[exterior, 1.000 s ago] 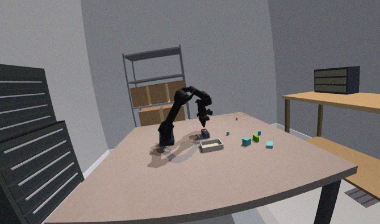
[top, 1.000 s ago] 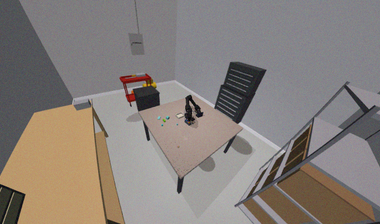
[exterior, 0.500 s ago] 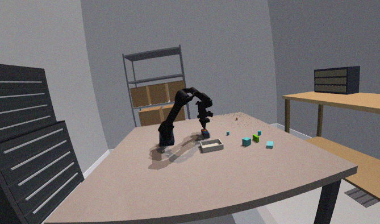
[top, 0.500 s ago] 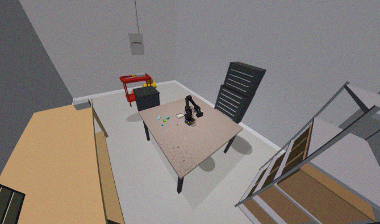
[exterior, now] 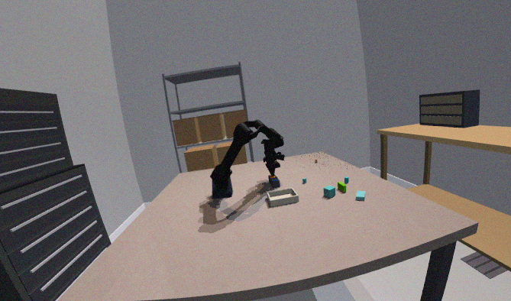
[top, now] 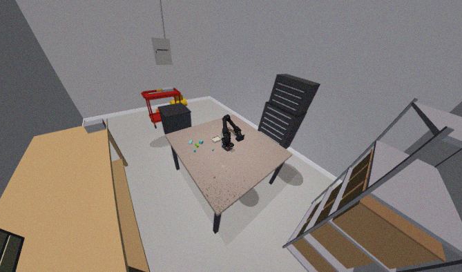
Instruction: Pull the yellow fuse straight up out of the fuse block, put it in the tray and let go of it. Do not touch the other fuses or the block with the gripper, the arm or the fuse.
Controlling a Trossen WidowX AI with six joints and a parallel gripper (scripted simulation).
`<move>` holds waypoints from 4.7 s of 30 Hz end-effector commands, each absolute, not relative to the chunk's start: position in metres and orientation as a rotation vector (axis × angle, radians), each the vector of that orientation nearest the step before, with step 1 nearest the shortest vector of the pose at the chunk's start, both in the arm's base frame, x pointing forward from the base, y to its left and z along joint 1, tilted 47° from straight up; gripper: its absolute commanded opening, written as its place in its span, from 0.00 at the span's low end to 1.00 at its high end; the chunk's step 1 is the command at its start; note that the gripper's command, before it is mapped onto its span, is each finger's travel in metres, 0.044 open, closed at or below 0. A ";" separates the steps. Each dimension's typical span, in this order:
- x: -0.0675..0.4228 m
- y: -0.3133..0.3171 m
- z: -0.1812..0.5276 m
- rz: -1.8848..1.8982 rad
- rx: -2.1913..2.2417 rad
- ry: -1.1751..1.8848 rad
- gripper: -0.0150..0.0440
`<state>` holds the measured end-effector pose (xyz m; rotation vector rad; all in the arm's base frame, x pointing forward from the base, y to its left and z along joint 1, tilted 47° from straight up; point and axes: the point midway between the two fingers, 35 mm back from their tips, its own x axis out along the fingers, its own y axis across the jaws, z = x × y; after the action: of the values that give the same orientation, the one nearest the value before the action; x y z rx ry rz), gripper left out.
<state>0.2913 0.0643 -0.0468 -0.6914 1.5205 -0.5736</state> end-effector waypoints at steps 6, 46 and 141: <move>0.291 0.061 -0.049 -0.573 -0.699 1.520 0.37; 0.292 0.061 -0.050 -0.573 -0.692 1.520 0.25; 0.312 0.061 0.036 -0.551 -0.689 1.524 0.25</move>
<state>0.3046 0.0795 0.0158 -0.6895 1.5241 -0.5537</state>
